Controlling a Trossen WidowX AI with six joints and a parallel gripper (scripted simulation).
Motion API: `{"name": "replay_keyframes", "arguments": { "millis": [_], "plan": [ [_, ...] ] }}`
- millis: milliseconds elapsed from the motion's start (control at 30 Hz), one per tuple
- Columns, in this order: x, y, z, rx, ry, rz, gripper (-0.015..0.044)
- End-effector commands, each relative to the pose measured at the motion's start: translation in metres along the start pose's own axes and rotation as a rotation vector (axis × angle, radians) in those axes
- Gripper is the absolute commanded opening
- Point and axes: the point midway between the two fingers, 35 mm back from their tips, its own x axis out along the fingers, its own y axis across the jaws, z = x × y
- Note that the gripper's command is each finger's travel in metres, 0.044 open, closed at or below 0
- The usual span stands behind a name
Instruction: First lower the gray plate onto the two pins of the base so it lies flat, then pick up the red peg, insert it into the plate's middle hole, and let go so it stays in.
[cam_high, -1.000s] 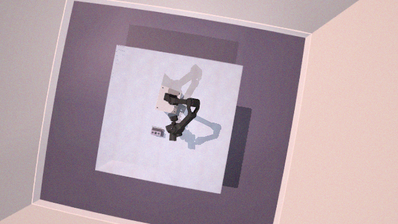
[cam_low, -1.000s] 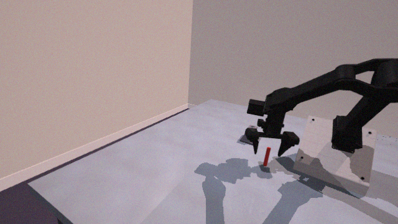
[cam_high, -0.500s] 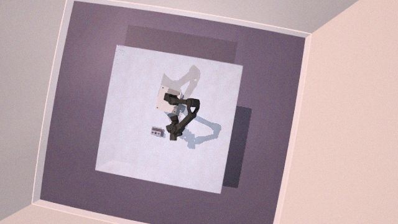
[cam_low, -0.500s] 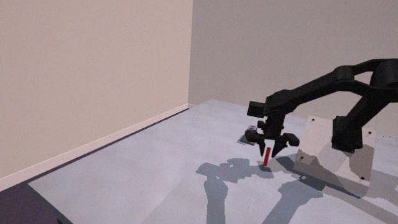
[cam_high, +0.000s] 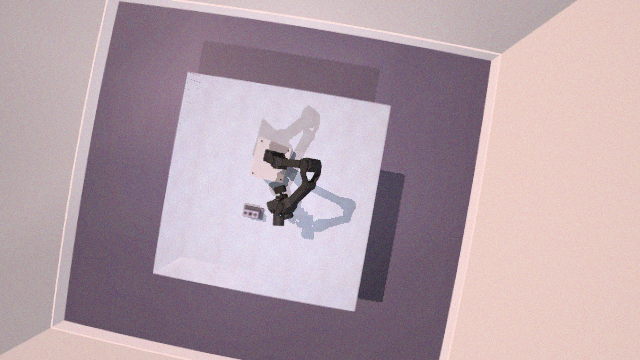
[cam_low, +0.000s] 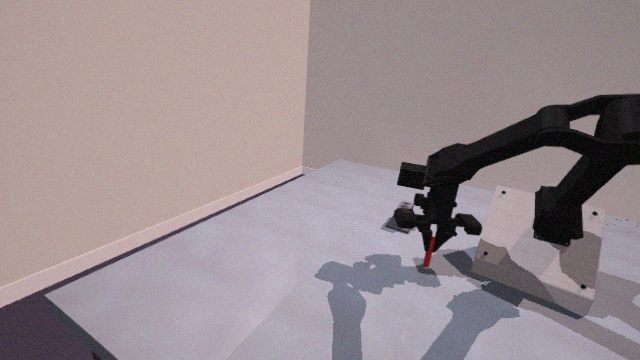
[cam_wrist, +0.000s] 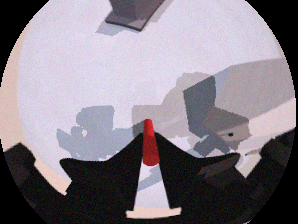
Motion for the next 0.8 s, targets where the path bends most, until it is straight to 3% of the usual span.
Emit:
{"name": "replay_keyframes", "arguments": {
  "millis": [0,767],
  "plan": [
    [-0.006,0.001,0.002,-0.002,-0.008,-0.001,0.0],
    [-0.077,0.005,0.01,-0.002,-0.016,-0.007,0.0]
  ]
}}
